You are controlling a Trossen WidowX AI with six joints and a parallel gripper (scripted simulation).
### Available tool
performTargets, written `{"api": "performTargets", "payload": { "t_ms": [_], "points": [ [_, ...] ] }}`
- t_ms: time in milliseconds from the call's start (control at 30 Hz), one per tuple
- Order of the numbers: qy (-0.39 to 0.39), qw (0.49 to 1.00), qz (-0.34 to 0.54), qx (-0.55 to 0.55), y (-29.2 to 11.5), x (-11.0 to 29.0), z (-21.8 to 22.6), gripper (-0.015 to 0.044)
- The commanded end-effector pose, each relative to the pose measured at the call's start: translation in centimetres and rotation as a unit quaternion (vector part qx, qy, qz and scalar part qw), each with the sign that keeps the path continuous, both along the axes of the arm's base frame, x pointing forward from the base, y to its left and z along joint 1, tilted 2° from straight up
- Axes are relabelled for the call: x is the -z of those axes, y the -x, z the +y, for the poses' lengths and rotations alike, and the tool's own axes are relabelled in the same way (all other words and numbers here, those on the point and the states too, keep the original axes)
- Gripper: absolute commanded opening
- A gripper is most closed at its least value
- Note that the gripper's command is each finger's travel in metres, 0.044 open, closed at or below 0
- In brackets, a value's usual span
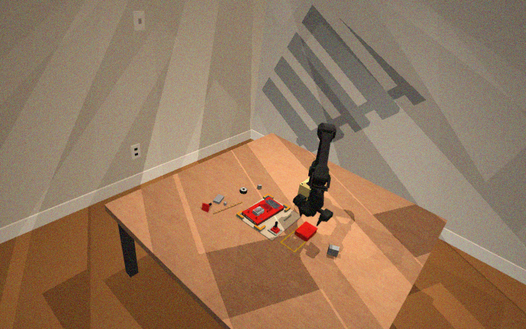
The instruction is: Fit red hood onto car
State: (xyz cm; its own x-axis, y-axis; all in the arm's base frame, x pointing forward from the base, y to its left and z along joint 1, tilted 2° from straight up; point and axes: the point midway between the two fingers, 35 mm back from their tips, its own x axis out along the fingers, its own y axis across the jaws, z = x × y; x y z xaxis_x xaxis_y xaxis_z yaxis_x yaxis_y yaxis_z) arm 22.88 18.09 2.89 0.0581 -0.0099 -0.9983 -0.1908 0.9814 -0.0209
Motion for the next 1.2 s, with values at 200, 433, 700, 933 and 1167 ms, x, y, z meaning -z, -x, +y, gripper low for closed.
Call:
{"api": "performTargets", "payload": {
  "t_ms": [200,433,700,933,1167],
  "points": [
    [-0.003,1.000,0.001,0.006,-0.2,0.5,0.2,0.0440],
    [-0.003,1.000,0.001,0.006,-0.3,1.2,0.2,0.0440],
    [-0.003,1.000,0.001,0.006,-0.3,2.0,0.2,0.0440],
    [-0.003,1.000,0.001,0.006,-0.3,2.6,0.2,0.0440],
    [-0.003,1.000,0.001,0.006,-0.3,3.3,0.2,0.0440]
  ]
}}
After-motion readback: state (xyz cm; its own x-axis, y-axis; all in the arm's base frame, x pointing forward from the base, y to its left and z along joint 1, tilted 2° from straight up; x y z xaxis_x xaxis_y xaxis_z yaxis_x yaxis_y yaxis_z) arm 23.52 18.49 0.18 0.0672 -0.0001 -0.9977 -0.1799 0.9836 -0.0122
